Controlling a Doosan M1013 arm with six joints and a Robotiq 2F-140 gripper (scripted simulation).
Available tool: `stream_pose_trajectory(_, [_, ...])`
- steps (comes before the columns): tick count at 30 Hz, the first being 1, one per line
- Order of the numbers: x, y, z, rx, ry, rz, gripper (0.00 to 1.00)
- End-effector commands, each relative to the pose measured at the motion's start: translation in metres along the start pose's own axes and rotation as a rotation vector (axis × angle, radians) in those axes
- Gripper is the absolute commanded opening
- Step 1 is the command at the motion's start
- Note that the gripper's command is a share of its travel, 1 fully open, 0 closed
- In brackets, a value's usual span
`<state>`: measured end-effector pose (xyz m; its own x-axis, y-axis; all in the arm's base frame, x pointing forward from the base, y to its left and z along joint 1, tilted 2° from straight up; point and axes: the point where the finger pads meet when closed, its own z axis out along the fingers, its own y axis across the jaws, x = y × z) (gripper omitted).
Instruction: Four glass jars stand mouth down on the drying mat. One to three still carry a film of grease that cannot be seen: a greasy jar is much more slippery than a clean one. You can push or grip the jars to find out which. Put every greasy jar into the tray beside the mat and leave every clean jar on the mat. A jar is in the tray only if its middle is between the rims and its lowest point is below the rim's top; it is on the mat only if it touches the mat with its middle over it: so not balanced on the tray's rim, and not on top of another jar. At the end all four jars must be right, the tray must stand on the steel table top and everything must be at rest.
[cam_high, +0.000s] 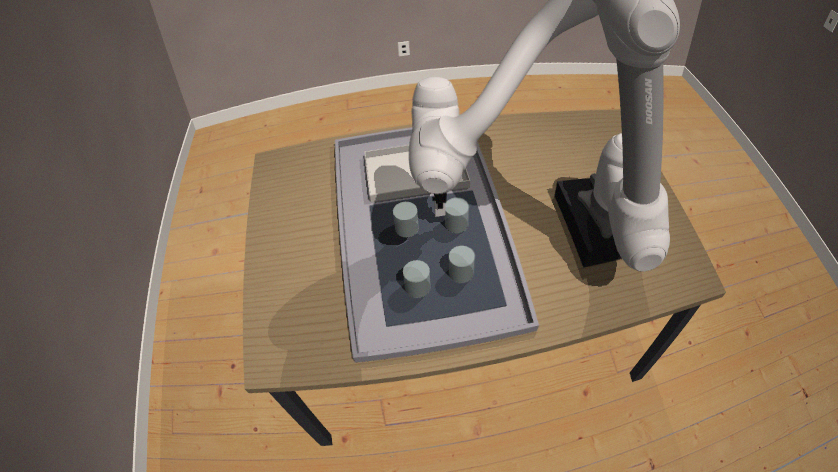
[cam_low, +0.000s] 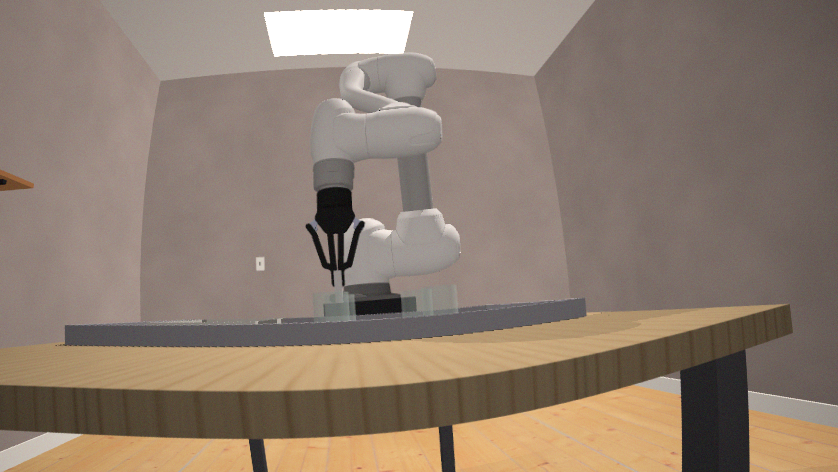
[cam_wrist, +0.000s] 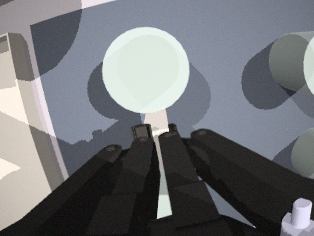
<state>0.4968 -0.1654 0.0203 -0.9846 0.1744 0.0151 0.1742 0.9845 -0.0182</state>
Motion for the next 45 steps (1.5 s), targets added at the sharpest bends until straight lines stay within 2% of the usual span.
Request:
stream_pose_trajectory(1, [0.0017, -0.0027, 0.0001, 0.006, -0.002, -0.013, 0.0])
stream_pose_trajectory(45, [0.0068, -0.0028, -0.0038, 0.006, -0.002, -0.013, 0.0])
